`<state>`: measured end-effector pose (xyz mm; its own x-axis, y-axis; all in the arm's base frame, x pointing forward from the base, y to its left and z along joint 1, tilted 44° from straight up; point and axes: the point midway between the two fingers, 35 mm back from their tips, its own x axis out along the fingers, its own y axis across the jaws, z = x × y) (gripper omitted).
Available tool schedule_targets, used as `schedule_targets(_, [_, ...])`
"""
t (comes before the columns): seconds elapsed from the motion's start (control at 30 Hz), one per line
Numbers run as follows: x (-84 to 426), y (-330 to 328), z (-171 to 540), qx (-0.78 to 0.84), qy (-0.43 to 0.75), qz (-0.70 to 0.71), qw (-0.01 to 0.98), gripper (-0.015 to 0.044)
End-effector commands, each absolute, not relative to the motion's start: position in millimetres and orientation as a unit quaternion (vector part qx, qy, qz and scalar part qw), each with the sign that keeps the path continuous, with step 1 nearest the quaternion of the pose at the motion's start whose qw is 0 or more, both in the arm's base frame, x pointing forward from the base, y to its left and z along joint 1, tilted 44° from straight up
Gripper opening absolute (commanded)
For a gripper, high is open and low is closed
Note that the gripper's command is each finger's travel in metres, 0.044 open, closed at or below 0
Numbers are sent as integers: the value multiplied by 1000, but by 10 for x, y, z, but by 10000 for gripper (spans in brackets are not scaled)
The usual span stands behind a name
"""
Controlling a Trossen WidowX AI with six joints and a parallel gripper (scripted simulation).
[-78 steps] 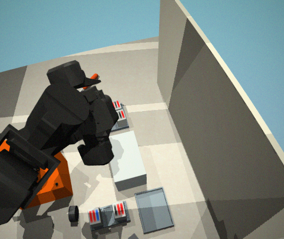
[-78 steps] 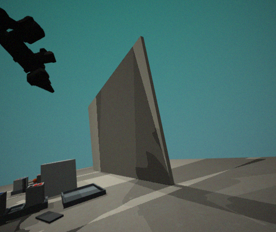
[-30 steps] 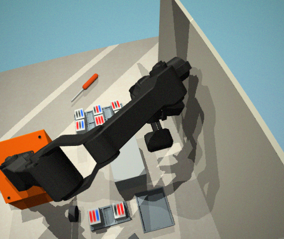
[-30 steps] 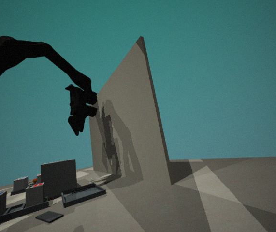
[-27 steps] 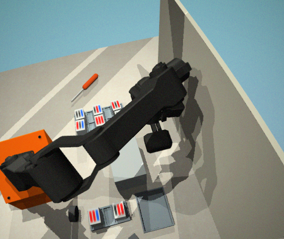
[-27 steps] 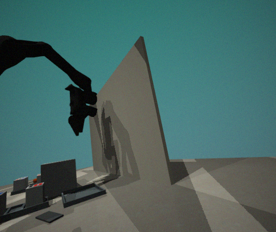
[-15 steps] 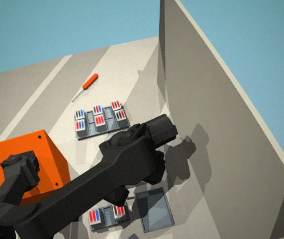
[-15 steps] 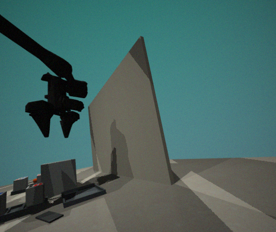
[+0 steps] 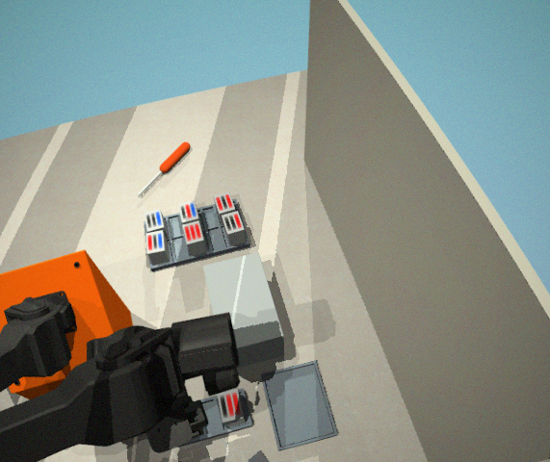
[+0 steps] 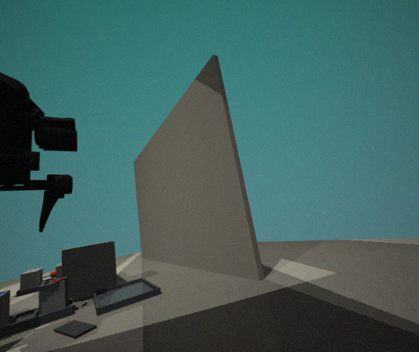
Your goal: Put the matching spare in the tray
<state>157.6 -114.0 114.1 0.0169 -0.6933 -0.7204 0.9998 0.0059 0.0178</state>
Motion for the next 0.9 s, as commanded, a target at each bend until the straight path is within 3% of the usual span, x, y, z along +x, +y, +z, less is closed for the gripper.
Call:
schedule_targets(0.0, [1526, -1156, 1127, 296, 253, -651, 651, 440])
schedule_targets(0.07, [1526, -1156, 1127, 296, 253, -651, 651, 440])
schedule_targets(0.27, [1525, -1353, 1001, 298, 255, -651, 650, 300])
schedule_targets(0.87, [1530, -1595, 831, 296, 253, -652, 650, 300])
